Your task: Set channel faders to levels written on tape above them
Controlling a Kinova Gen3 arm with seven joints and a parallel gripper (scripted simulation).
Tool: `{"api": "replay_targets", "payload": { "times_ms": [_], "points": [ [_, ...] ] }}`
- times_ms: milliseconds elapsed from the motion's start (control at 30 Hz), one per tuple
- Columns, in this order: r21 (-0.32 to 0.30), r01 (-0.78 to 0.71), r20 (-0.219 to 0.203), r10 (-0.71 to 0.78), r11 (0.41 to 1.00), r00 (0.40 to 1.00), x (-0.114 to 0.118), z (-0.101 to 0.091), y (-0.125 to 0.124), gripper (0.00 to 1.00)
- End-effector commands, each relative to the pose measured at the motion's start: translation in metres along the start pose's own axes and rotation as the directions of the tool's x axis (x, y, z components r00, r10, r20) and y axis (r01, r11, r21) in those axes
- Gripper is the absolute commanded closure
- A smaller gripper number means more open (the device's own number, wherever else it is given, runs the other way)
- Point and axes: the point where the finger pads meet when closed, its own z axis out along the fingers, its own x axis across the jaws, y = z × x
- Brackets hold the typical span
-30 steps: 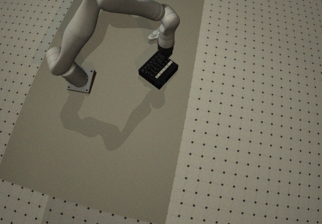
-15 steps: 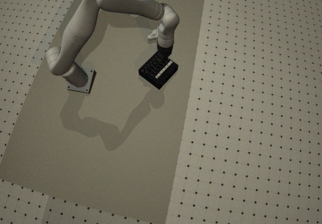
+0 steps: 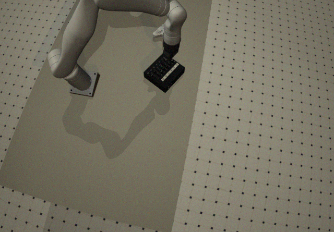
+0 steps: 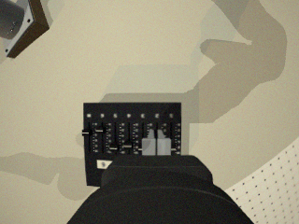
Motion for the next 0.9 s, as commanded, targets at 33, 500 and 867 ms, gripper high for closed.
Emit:
{"api": "replay_targets", "payload": {
  "times_ms": [33, 500, 867],
  "points": [
    [-0.005, -0.001, -0.010, 0.000, 1.000, 1.000, 0.003, -0.008, 0.002, 1.00],
    [-0.005, -0.001, -0.010, 0.000, 1.000, 1.000, 0.002, -0.008, 0.001, 1.00],
    [-0.005, 0.000, -0.010, 0.000, 1.000, 1.000, -0.072, -0.004, -0.023, 1.00]
  ]
}}
